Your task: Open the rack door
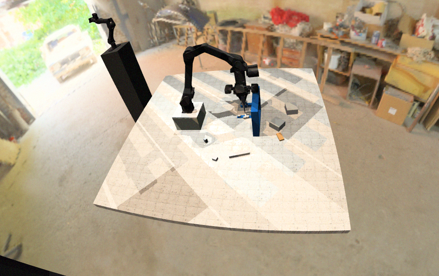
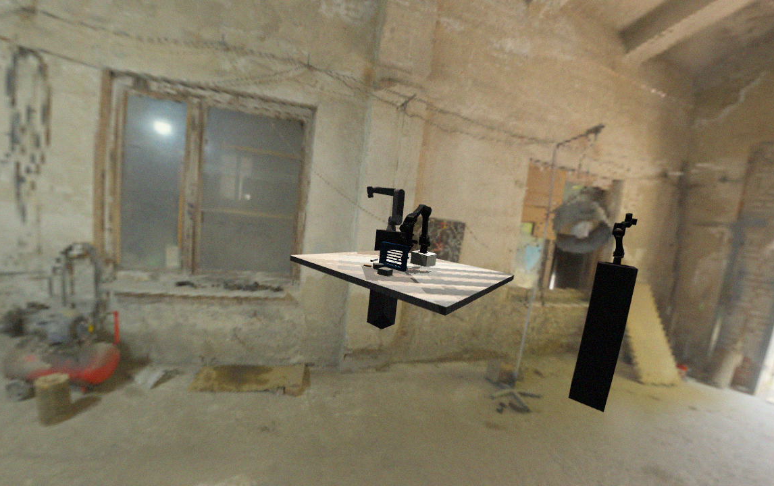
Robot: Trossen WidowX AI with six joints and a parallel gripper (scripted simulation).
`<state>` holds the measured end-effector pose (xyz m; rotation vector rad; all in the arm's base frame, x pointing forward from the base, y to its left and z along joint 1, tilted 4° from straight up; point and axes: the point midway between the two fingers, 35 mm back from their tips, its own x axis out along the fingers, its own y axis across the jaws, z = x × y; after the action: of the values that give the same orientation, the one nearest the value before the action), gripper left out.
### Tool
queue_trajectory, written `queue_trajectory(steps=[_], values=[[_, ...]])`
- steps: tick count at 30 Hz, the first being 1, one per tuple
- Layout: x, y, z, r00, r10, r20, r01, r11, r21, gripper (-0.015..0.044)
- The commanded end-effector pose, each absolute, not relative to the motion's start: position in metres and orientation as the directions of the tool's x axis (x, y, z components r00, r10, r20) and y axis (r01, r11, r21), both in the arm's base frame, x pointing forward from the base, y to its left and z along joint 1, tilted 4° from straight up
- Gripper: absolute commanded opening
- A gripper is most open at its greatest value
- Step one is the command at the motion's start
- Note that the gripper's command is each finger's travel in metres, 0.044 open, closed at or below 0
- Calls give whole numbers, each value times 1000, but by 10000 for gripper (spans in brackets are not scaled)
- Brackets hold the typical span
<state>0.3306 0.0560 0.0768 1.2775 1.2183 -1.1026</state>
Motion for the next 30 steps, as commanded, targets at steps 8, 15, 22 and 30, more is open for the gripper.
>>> queue_trajectory(steps=[8,15,22,30], values=[[316,48,75,68,69,-995,967,243,83,9],[304,42,74,68,68,-995,925,370,88,9],[292,33,72,67,67,-995,874,477,91,9],[278,20,70,66,66,-996,808,582,92,9]])
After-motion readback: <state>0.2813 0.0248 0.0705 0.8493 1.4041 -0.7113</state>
